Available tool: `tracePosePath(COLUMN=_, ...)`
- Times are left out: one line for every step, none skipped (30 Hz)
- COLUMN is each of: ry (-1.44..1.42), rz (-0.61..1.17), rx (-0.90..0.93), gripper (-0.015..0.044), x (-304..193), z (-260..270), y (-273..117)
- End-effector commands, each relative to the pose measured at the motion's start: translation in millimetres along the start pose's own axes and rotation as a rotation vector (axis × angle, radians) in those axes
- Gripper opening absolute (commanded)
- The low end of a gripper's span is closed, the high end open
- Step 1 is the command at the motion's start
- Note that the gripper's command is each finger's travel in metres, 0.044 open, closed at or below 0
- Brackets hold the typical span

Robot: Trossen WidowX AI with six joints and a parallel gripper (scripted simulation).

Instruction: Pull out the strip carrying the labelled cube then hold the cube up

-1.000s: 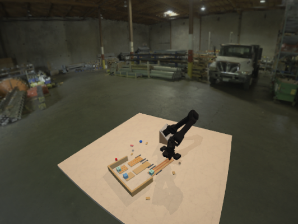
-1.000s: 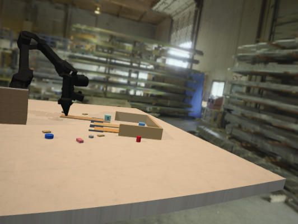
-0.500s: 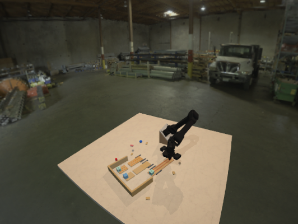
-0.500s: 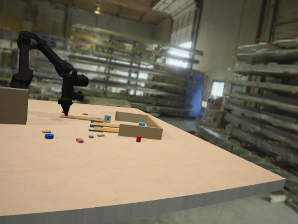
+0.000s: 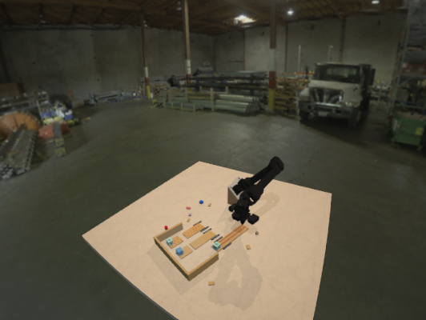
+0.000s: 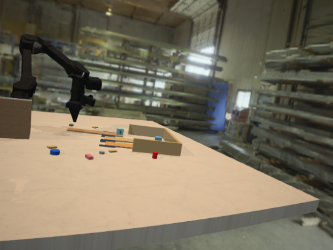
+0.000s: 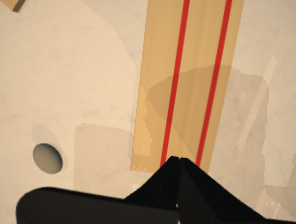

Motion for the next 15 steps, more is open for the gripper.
tracePosePath(ry=-0.044, rz=0.006, rx=0.002, gripper=0.0053, x=6.5, z=-0.5, y=-4.2)
tracePosePath(ry=-0.085, rz=0.006, rx=0.002, gripper=0.0079, x=12.9, z=-0.3, y=-3.9)
tracePosePath(ry=-0.122, rz=0.006, rx=0.002, gripper=0.0105, x=18.7, z=-0.3, y=-3.6)
tracePosePath(ry=-0.132, rz=0.005, rx=0.002, gripper=0.0131, x=23.3, z=0.2, y=-4.3)
tracePosePath(ry=-0.135, rz=0.005, rx=0.002, gripper=0.0157, x=24.8, z=0.4, y=-4.6)
tracePosePath(ry=-0.135, rz=0.005, rx=0.002, gripper=0.0184, x=27.6, z=0.7, y=-5.0)
tracePosePath(ry=-0.135, rz=0.005, rx=0.002, gripper=0.021, x=31.7, z=1.1, y=-5.6)
tracePosePath(ry=-0.135, rz=0.005, rx=0.002, gripper=0.0236, x=35.9, z=1.2, y=-6.3)
tracePosePath(ry=-0.135, rz=0.005, rx=0.001, gripper=0.0263, x=39.5, z=1.2, y=-7.0)
tracePosePath(ry=-0.136, rz=0.004, rx=0.001, gripper=0.0289, x=43.1, z=1.3, y=-7.6)
tracePosePath(ry=-0.136, rz=0.004, rx=0.001, gripper=0.0315, x=46.4, z=1.4, y=-8.1)
tracePosePath(ry=-0.136, rz=0.004, rx=0.001, gripper=0.0341, x=50.1, z=1.5, y=-8.7)
tracePosePath(ry=-0.136, rz=0.004, rx=0.001, gripper=0.0368, x=53.7, z=1.7, y=-9.3)
tracePosePath(ry=-0.136, rz=0.004, rx=0.001, gripper=0.0394, x=57.5, z=1.8, y=-10.0)
tracePosePath(ry=-0.136, rz=0.004, rx=0.001, gripper=0.042, x=61.0, z=1.9, y=-10.6)
Point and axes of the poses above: the point midway between the two fingers, 35 mm back from their tips, its own y axis out along the fingers, its own z axis across the jaws, x = y × z, the point moved 5 cm from there along -y, back along the fingers, and after that the axes turned 1 degree about -y, right-handed, at the moved point
